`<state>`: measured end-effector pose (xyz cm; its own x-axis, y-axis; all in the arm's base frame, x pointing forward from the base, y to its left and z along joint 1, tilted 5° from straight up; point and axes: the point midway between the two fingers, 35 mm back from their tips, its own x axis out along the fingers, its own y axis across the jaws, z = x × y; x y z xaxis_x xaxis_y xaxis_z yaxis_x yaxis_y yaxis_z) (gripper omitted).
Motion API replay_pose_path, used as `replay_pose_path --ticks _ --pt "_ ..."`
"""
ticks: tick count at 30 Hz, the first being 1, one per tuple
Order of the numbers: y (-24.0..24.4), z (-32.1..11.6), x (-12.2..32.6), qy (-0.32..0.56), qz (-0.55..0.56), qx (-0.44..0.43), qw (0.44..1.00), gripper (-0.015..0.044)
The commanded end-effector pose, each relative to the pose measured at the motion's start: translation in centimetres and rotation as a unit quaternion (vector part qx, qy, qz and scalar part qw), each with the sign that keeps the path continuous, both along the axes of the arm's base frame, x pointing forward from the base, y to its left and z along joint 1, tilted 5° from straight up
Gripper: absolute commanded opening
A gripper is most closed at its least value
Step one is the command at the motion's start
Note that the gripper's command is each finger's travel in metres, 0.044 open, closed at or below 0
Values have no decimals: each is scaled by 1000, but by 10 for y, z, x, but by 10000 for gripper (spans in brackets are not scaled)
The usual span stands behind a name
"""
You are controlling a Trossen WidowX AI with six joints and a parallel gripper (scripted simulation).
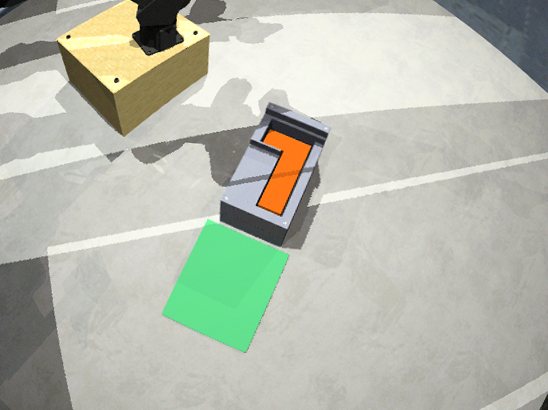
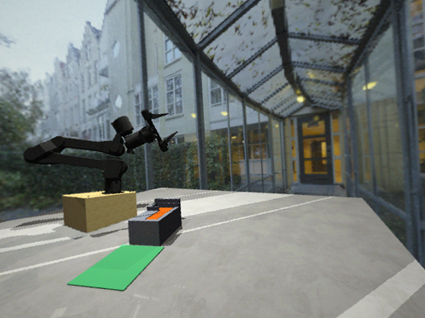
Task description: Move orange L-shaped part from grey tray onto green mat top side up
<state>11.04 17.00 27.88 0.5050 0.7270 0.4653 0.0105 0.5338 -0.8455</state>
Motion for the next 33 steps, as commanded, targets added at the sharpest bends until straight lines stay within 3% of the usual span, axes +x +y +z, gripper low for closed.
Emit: replay_pose_path --ticks 1,4,8,15,20,25,31,33 --pt "1 -1 1 5 0 -4 1000 374" --pt "8 -8 14 49 -5 -34 998 295" --pt "21 -32 46 171 -26 -100 980 190" --pt "16 -89 101 425 -101 -173 883 180" --pt "-7 -131 127 598 -173 -181 762 180" --pt "-39 -168 139 744 -252 -154 600 180" --pt "-80 -197 136 859 -342 -96 369 180" --pt "-84 -200 135 868 -351 -88 340 180"
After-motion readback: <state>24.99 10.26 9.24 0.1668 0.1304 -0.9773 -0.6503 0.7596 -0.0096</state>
